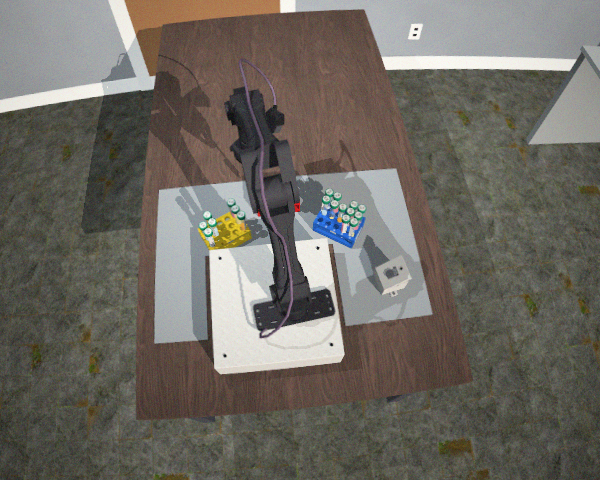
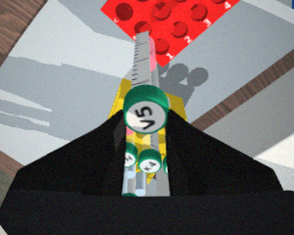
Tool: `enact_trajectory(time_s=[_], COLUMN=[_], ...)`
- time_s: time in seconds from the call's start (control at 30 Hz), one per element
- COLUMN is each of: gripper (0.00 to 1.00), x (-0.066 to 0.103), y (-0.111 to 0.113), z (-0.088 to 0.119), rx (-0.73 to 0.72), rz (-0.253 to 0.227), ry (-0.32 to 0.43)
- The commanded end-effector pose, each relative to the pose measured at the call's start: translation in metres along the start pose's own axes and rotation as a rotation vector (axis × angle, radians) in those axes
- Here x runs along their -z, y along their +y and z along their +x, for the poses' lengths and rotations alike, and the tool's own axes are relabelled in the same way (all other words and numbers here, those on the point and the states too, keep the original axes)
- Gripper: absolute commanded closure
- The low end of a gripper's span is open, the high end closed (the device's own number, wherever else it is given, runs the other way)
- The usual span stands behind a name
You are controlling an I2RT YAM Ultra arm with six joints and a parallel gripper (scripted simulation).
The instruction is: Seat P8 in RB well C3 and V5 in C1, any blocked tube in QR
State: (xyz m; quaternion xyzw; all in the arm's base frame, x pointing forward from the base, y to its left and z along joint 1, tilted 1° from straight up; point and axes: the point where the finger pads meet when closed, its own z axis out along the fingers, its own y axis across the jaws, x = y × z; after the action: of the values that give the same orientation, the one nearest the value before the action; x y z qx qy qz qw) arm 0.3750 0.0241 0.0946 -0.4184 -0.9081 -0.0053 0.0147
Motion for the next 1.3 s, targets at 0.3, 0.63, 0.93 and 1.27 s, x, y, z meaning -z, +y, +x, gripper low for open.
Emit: enact_trajectory(time_s=[0.3,0.63,0.93,1.27], gripper=[1.00,1.00,1.00,1.00], x=[0.017,0.014,0.002,0.002], y=[0.005,0.007,0.009,0.007], z=[-0.002,-0.003,-0.004,-0.001], rx=[0.002,0.003,0.001,0.004], rz=[-0.028,-0.029,-0.021,-0.024], ry=[-0.031,-0.032,-0.026,-0.028])
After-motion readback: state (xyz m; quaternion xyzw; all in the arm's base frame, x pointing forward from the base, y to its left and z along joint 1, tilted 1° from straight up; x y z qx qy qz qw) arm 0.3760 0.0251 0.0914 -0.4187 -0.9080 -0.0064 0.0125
